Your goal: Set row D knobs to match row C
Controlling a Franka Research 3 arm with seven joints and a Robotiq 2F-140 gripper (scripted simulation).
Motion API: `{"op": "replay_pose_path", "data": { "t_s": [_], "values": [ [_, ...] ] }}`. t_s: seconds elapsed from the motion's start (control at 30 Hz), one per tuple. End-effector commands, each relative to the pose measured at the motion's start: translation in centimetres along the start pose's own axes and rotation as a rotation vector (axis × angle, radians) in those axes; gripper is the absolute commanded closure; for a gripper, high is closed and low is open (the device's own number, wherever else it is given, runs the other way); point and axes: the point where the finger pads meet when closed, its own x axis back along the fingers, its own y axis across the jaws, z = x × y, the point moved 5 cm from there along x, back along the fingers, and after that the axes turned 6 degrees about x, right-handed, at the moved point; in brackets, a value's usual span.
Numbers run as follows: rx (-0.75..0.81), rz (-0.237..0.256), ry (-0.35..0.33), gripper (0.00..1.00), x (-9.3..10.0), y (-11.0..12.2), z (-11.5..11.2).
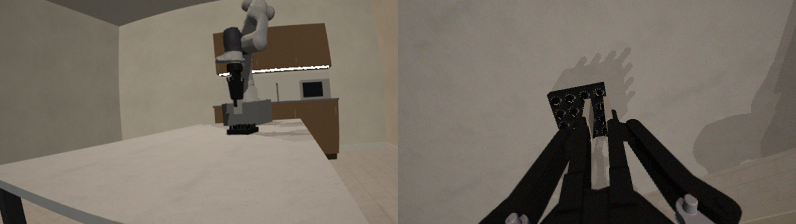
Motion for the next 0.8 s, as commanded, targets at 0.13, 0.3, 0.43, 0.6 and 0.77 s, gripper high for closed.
{"op": "replay_pose_path", "data": {
  "t_s": [0.13,0.3,0.43,0.6,0.77],
  "values": [
    [-0.007,-0.001,-0.003,0.88,0.0,0.0,0.0],
    [-0.007,-0.001,-0.002,0.88,-0.3,0.0,0.0],
    [-0.007,-0.001,-0.002,0.88,-0.4,0.0,0.0],
    [-0.007,-0.001,-0.002,0.88,-0.8,0.0,-0.1],
    [-0.007,-0.001,-0.002,0.88,-1.4,0.0,-0.1]
  ]
}}
